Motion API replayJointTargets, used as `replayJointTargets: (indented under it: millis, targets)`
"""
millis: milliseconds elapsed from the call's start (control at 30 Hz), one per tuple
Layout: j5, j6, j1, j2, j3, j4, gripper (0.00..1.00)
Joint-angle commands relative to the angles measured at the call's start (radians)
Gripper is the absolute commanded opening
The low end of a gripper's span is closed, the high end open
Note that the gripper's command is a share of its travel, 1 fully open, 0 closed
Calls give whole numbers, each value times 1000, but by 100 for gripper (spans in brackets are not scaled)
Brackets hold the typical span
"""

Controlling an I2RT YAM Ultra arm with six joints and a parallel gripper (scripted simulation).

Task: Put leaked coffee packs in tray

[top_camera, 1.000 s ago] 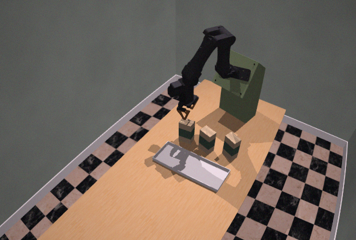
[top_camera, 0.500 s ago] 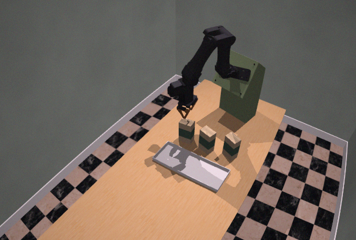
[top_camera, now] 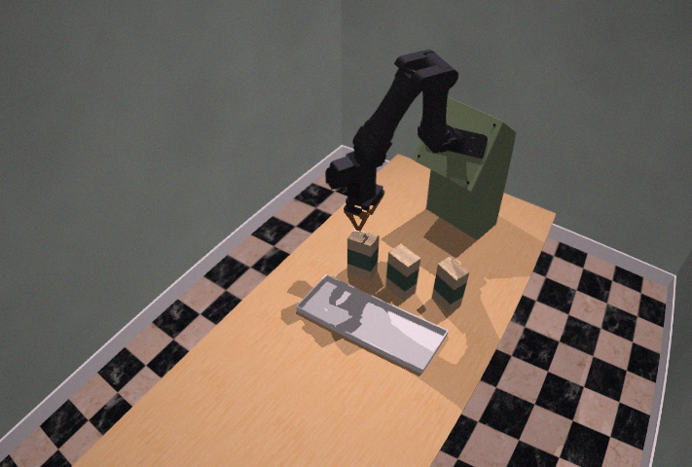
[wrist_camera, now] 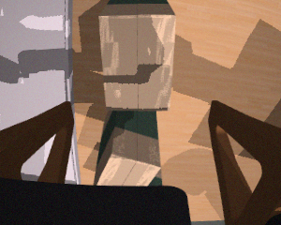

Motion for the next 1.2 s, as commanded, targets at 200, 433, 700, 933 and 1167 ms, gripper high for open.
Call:
replayJointTargets:
  millis: [200, 433, 700, 933, 1167]
  targets:
    - [17, 15, 19, 35, -25, 45, 79]
    - [52, 41, 63, 147, -38, 174, 79]
    - [59, 47, 62, 136, -18, 203, 79]
    - [60, 47, 62, 147, -18, 205, 79]
    - [60, 46, 62, 147, -18, 206, 79]
